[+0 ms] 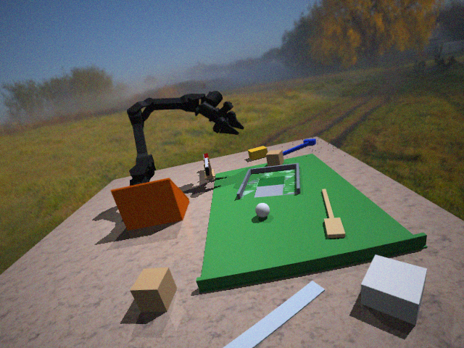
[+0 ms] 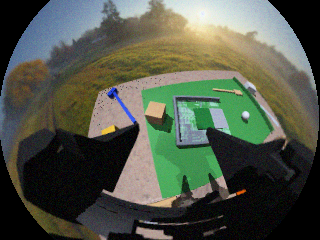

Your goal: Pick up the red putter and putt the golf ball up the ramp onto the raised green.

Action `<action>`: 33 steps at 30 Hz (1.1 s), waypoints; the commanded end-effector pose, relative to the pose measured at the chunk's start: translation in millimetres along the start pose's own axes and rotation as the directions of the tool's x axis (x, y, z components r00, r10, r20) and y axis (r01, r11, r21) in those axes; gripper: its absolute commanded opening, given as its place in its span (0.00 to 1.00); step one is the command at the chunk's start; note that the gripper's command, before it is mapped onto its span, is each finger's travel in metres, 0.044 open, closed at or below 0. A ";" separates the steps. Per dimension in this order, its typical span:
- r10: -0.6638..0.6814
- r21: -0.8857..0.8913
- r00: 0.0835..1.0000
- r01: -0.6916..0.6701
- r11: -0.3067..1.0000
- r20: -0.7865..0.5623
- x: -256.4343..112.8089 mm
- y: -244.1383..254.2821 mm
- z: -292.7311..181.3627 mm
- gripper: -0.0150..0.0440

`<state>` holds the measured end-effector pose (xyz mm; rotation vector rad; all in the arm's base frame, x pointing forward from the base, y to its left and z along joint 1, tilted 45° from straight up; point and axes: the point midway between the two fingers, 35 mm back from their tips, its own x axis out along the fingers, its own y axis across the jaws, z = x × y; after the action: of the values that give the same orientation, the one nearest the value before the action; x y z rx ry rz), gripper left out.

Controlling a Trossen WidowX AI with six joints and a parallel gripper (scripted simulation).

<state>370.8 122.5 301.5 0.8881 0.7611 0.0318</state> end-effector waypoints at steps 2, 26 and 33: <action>-0.093 -0.610 0.935 -0.145 0.779 -0.341 10.9 -65.4 -51.5 1.00; 0.049 -0.662 0.662 -0.749 0.023 -0.747 -19.7 -122.0 -125.4 1.00; 0.147 -0.607 0.589 -0.761 -0.228 -0.794 -32.5 -124.0 -138.3 1.00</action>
<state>272.2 122.2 185.4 -0.2141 0.9236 1.0714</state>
